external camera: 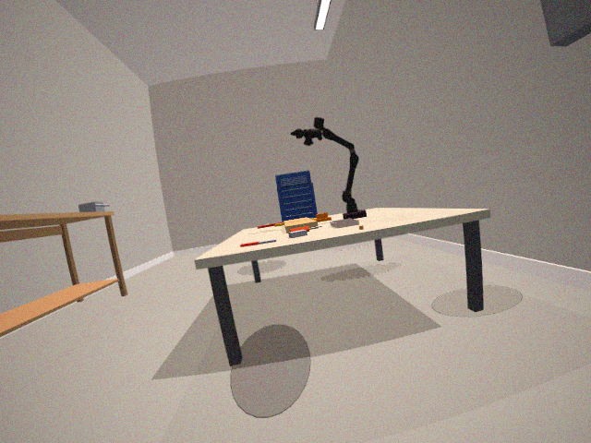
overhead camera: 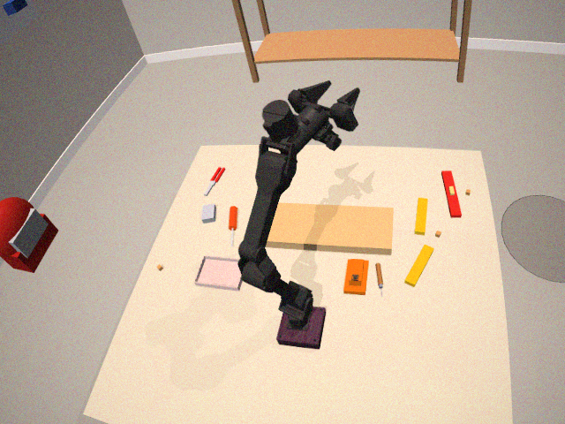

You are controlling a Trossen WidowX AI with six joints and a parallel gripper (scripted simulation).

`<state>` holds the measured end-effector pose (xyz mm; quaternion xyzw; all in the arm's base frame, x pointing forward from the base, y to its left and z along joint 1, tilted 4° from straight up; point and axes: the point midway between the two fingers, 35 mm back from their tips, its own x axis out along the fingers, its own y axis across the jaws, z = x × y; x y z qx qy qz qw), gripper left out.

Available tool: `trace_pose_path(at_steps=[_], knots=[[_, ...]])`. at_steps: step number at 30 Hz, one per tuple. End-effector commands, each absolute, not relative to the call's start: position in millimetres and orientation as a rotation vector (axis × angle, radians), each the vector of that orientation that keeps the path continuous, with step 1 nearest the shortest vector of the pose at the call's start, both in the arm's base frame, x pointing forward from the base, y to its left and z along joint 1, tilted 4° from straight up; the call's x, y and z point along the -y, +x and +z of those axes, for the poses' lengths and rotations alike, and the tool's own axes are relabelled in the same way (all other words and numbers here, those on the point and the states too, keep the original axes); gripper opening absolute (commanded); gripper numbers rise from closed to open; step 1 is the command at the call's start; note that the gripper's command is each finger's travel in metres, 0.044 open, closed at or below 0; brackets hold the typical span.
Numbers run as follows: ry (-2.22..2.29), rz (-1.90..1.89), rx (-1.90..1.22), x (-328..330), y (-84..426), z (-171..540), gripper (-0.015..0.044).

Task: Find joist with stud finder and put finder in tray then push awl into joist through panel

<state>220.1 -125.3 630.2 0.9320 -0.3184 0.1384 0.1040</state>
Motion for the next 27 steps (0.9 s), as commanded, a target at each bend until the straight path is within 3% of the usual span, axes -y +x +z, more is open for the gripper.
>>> trace_pose_path(at_steps=[1, 14, 27], knots=[[2.74, 0.117, 0.936, 146, 257, 579, 0.044], [2.594, -0.892, 0.792, 203, 311, 372, 0.044], [2.28, -1.87, 0.399, 202, 251, 169, 0.044]])
